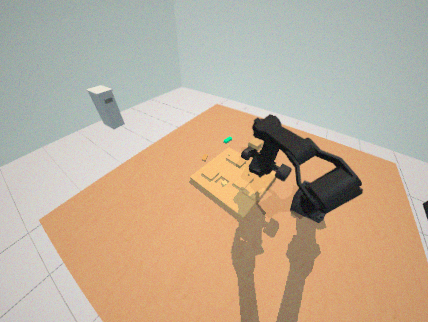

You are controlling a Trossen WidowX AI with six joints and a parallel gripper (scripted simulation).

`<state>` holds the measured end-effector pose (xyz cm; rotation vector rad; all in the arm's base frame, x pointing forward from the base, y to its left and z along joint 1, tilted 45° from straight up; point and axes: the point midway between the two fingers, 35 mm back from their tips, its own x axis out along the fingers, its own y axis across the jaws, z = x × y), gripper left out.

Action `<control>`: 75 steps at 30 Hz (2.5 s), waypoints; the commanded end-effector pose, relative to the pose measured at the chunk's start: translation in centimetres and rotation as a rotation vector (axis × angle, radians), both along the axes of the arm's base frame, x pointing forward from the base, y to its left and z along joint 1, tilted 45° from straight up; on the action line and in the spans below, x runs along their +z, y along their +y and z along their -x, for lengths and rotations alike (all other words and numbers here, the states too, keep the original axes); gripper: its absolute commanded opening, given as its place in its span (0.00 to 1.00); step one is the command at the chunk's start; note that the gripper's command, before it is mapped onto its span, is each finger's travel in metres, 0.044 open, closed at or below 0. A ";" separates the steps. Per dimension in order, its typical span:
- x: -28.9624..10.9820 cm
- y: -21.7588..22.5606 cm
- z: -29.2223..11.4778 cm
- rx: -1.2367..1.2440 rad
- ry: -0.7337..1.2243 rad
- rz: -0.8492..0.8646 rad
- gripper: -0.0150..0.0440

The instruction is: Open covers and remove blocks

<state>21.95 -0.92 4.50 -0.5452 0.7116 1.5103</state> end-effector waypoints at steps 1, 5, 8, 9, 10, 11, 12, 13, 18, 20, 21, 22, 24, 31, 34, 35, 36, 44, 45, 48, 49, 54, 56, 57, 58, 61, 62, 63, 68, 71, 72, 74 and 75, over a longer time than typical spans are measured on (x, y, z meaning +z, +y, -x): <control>-0.1 0.0 0.2 0.010 -0.005 0.003 0.25; -0.1 0.0 0.2 0.010 -0.005 0.003 0.25; -0.1 0.0 0.2 0.010 -0.005 0.003 0.25; -0.1 0.0 0.2 0.010 -0.005 0.003 0.25; -0.1 0.0 0.2 0.010 -0.005 0.003 0.25; -0.1 0.0 0.2 0.010 -0.005 0.003 0.25; -0.1 0.0 0.2 0.010 -0.005 0.003 0.25; -0.1 0.0 0.2 0.010 -0.005 0.003 0.25; -0.2 0.1 0.2 0.010 -0.005 0.003 0.25; -0.4 0.2 0.2 0.010 -0.005 0.003 0.25; -0.4 0.3 0.2 0.010 -0.005 0.004 0.25; -0.5 0.3 0.2 0.010 -0.005 0.004 0.25; -0.7 0.4 0.2 0.010 -0.005 0.004 0.25; -1.2 0.9 0.2 0.009 -0.005 0.004 0.25; -1.4 1.1 0.2 0.009 -0.005 0.004 0.25; -1.5 1.2 0.2 0.009 -0.005 0.005 0.25; -1.6 1.2 0.2 0.009 -0.006 0.005 0.25; -2.2 1.8 0.2 0.009 -0.006 0.005 0.25; -2.2 1.9 0.2 0.009 -0.006 0.005 0.25; -2.5 2.1 0.2 0.009 -0.006 0.004 0.25; -2.5 2.1 0.2 0.009 -0.006 0.004 0.25; -2.9 2.5 0.3 0.009 -0.006 0.004 0.25; -3.0 2.6 0.3 0.009 -0.006 0.004 0.25; -3.1 2.7 0.3 0.009 -0.006 0.004 0.25; -3.2 2.8 0.3 0.009 -0.006 0.004 0.25; -3.4 3.0 0.4 0.009 -0.006 0.003 0.25; -3.4 3.0 0.4 0.009 -0.006 0.003 0.25; -3.5 3.1 0.4 0.009 -0.006 0.003 0.25; -3.8 3.5 0.5 0.009 -0.006 0.002 0.25; -4.0 3.7 0.6 0.010 -0.006 0.002 0.25; -4.1 3.7 0.6 0.010 -0.006 0.002 0.25; -4.2 3.9 0.6 0.010 -0.006 0.001 0.25; -4.3 3.9 0.6 0.010 -0.006 0.001 0.25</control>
